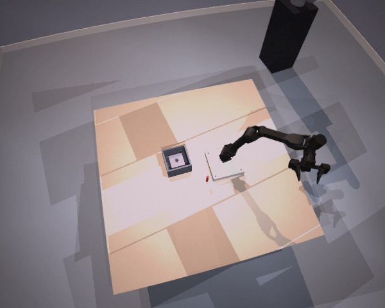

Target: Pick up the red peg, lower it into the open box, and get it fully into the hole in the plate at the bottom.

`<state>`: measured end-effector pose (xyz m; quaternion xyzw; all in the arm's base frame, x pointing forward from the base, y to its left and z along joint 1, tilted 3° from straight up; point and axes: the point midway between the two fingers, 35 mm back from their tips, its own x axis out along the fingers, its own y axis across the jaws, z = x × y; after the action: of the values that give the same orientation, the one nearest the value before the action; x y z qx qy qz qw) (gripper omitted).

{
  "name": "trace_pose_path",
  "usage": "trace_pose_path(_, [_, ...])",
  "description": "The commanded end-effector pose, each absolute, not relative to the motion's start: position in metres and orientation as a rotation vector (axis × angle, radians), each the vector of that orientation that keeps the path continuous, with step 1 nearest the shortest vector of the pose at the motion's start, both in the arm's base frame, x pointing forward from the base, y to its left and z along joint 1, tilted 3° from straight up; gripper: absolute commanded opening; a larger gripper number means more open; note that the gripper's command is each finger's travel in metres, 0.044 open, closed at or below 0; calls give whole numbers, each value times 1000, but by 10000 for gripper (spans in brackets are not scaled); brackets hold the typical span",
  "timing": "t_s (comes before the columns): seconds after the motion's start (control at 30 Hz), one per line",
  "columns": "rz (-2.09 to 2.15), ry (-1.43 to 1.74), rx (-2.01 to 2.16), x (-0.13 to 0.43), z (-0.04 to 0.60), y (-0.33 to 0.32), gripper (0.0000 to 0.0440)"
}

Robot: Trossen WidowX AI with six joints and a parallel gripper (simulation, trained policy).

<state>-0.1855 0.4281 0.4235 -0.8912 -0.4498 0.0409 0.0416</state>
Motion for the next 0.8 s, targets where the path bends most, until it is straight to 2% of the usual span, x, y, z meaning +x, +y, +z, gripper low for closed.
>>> trace_pose_path(0.0, [140, -1372, -2711, -180, 425, 430, 418])
trace_pose_path(0.07, [177, -1349, -2675, -166, 427, 435, 440])
trace_pose_path(0.37, [458, -1163, -2470, -72, 407, 456, 436])
trace_pose_path(0.77, [750, -839, -2196, 28, 380, 444, 439])
